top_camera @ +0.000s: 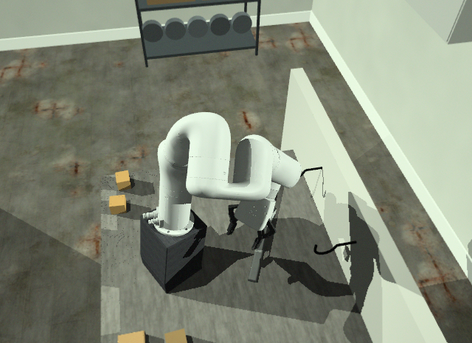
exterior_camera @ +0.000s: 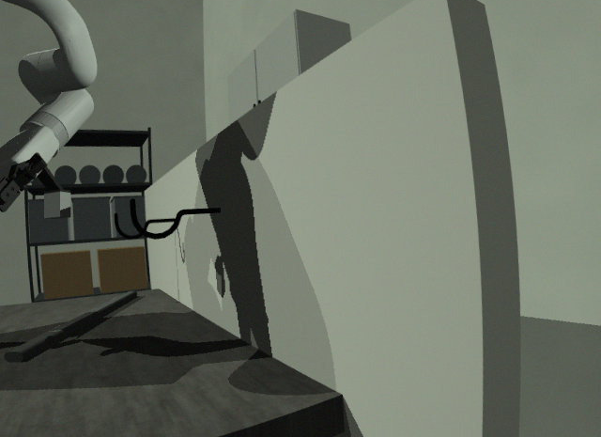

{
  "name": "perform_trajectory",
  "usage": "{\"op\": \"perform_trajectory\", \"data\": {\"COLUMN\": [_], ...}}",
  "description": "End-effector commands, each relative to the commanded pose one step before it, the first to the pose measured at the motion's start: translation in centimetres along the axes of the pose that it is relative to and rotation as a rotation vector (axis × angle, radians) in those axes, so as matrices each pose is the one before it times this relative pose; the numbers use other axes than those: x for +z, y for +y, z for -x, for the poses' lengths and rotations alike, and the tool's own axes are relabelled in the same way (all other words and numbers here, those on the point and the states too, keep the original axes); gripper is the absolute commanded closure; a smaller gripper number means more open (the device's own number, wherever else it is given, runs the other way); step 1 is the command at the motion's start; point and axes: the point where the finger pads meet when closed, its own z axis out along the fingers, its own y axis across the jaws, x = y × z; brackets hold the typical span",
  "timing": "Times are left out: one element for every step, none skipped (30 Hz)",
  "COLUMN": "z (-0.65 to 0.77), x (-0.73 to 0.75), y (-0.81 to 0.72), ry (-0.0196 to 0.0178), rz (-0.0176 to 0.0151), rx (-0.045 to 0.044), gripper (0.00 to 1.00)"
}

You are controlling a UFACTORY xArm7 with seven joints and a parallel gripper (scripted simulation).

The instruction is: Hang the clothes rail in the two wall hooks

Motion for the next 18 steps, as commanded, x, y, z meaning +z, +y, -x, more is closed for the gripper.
{"op": "perform_trajectory", "data": {"z": [-1.066, -0.412, -0.424, -0.41, -0.424, -0.42, -0.001, -0.397, -0.419, -0.425, -0.423, -0.422, -0.433, -0.099, 0.0, 0.0, -0.413, -0.424], "x": [-0.787, -0.275, -0.265, -0.267, -0.262, -0.264, 0.0, -0.293, -0.277, -0.266, -0.256, -0.256, -0.251, -0.059, 0.0, 0.0, -0.279, -0.268], "y": [-0.172, -0.073, -0.068, -0.068, -0.066, -0.067, 0.0, -0.072, -0.064, -0.058, -0.052, -0.052, -0.05, -0.012, 0.0, 0.0, -0.057, -0.05], "ry": [0.06293, 0.02954, 0.00027, 0.00006, 0.00003, 0.00004, 0.0, 0.02948, 0.02945, 0.02946, 0.00272, 0.00005, 0.00003, 0.00001, 0.0, 0.0, 0.02931, 0.02931], "rz": [0.00003, -0.00014, 0.00001, 0.00001, 0.0, 0.00001, 0.0, 0.00163, 0.00163, 0.00164, 0.00015, 0.00001, 0.0, 0.0, 0.0, 0.0, 0.00323, 0.00324], "rx": [-0.03185, -0.01547, -0.00013, -0.00001, -0.00001, -0.00001, 0.0, -0.01551, -0.0155, -0.0155, -0.00142, -0.00001, -0.00001, 0.0, 0.0, 0.0, -0.01555, -0.01555], "gripper": [0.0, 0.0, 0.0, 0.0, 0.0, 0.0, 0.0, 0.0, 0.0, 0.0, 0.0, 0.0, 0.0, 0.0, 0.0, 0.0, 0.0, 0.0]}}
